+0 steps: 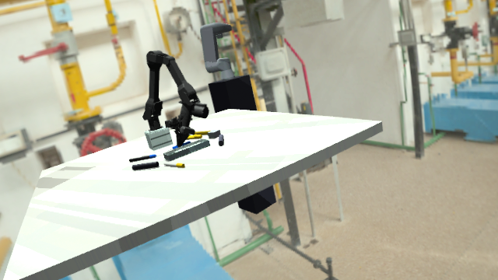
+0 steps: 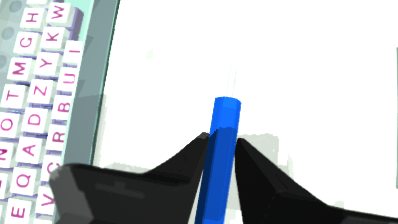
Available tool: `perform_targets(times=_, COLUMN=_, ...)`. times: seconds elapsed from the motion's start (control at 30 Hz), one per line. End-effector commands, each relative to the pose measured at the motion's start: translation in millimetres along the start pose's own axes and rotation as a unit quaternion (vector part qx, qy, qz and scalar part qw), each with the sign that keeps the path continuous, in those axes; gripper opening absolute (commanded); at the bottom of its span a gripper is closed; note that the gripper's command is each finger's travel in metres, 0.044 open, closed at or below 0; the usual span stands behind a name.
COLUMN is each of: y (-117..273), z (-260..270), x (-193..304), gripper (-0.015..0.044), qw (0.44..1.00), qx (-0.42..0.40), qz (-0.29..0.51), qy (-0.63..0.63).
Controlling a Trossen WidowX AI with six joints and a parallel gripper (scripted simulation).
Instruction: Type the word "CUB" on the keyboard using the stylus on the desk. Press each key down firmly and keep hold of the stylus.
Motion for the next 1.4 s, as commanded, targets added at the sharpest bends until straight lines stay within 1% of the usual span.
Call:
perform_targets(times=0.0, y=6, z=1, x=-3, gripper=0.0000, qw=1.000, qx=0.000, qz=0.000, qy=0.000)
perform_targets(times=0.33, y=43, z=0, x=-24, gripper=0.0000, qw=1.000, qx=0.000, qz=0.000, qy=0.000)
perform_targets(times=0.63, y=41, z=-1, x=-23, gripper=0.0000, qw=1.000, qx=0.003, qz=-0.003, qy=0.011)
perform_targets(times=1.0, y=50, z=12, x=-19, gripper=0.0000, qw=0.976, qx=0.013, qz=-0.036, qy=0.215)
perform_targets(times=1.37, y=60, z=25, x=-14, gripper=0.0000, qw=0.908, qx=0.035, qz=-0.065, qy=0.412)
Point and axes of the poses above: the point midway between the two fingers, 35 mm back from their tips, its own y axis back along the fingers, its own z axis across the jaws, x = y × z, the point moved 7 cm from there along y, back along the fingers, and after that the axes turned 2 degrees about y, right-handed, at the moved point
